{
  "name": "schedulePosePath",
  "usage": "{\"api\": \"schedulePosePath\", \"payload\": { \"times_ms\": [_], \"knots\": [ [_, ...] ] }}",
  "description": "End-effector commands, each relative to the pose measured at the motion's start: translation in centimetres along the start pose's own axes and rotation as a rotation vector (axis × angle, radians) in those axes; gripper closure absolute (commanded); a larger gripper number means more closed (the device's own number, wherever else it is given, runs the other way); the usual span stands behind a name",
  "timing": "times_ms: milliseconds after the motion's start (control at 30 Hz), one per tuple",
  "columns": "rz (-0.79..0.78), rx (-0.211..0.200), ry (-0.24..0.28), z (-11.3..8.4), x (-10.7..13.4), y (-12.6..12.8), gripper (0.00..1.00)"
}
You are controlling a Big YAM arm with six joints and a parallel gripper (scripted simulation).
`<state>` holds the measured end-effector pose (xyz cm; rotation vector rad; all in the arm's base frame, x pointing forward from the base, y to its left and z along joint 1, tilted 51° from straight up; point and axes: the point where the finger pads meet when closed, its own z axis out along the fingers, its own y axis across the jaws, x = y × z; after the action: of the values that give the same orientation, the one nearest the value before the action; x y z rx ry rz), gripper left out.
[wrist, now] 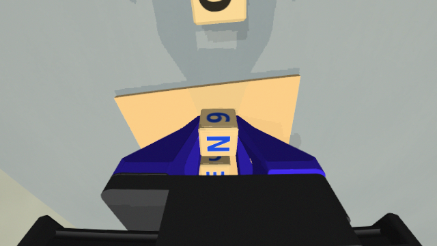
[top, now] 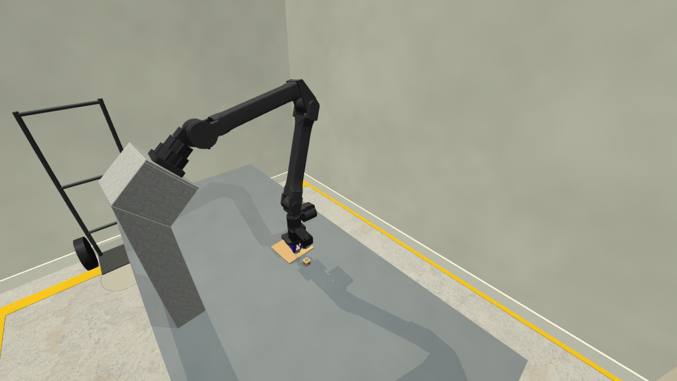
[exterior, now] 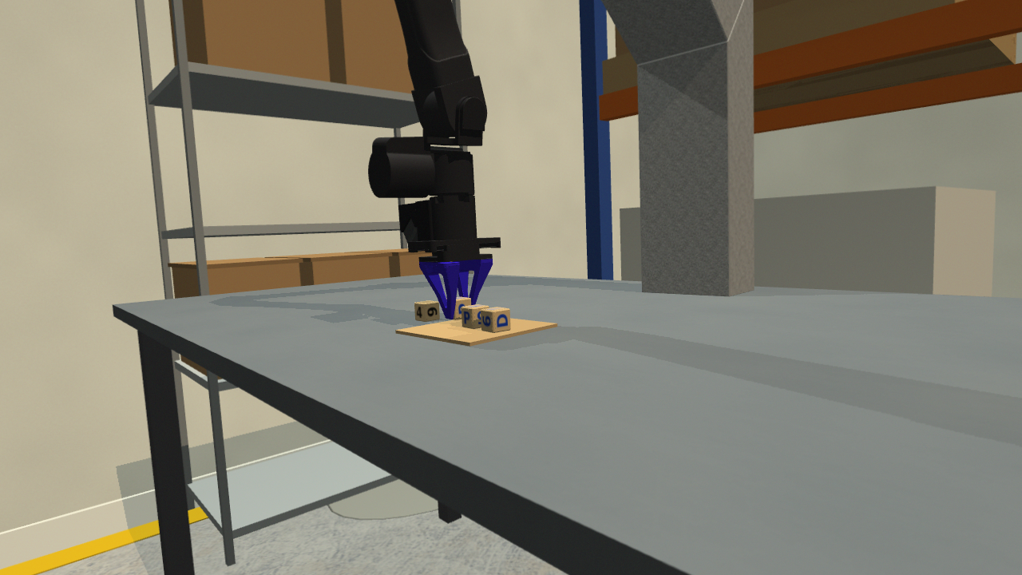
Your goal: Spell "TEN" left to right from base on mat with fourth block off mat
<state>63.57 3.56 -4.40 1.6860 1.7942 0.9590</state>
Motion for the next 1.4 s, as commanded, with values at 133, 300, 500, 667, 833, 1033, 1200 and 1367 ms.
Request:
{"api": "schedulePosePath", "payload": {
  "times_ms": [133,300,500,667,833,1033,1200,1367],
  "knots": [
    [0.002,-0.002,0.006,0.33,0.75,-0.08,0.78],
    [0.002,-0.004,0.006,0.29,0.76,0.01,0.78],
    [0.002,-0.004,0.006,0.29,0.76,0.01,0.78],
    [0.002,-0.004,0.006,0.29,0.76,0.01,0.78],
    [0.002,-0.004,0.006,0.26,0.79,0.06,0.78],
    [0.001,-0.006,0.005,0.19,0.88,0.19,0.78],
    [-0.001,-0.008,0.006,0.11,0.99,0.34,0.78],
    [-0.001,-0.008,0.006,0.1,1.01,0.36,0.78]
  ]
}}
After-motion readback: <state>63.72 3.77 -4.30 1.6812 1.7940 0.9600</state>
